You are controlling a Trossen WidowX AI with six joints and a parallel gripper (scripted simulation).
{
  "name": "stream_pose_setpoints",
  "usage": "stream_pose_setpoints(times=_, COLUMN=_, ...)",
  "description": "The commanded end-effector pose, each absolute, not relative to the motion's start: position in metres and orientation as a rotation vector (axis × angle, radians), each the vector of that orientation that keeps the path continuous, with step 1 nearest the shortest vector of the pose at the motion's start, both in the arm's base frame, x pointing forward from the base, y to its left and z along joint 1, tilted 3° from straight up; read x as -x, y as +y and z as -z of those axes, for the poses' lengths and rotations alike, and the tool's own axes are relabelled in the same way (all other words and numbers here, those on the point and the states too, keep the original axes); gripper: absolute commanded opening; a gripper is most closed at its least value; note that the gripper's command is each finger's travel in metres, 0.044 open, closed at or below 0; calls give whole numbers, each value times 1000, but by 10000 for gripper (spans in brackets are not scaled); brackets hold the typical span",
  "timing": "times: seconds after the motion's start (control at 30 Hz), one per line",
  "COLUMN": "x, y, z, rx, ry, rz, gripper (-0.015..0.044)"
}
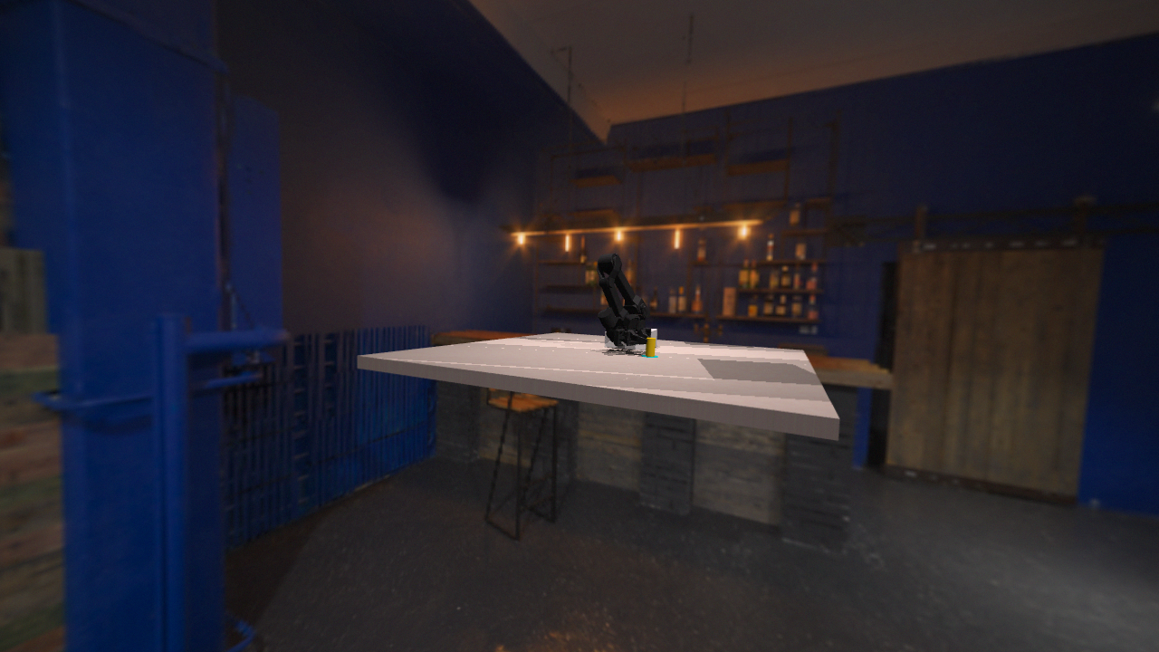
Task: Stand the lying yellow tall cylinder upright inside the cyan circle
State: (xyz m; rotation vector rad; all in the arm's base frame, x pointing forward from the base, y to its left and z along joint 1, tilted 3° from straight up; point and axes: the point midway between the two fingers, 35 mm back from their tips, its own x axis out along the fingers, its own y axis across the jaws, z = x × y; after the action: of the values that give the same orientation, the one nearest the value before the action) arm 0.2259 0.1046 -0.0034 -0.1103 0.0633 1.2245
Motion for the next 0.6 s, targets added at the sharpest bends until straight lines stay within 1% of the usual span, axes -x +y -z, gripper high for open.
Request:
stream_pose_setpoints(times=0.0, x=-227, y=105, z=3, rx=117, ry=53, rz=-1228, gripper=105)
stream_pose_setpoints(times=0.07, x=-227, y=105, z=3, rx=117, ry=53, rz=-1228, gripper=105)
stream_pose_setpoints(times=0.43, x=-227, y=105, z=3, rx=117, ry=53, rz=-1228, gripper=394)
stream_pose_setpoints(times=0.57, x=-227, y=105, z=3, rx=117, ry=53, rz=-1228, gripper=400)
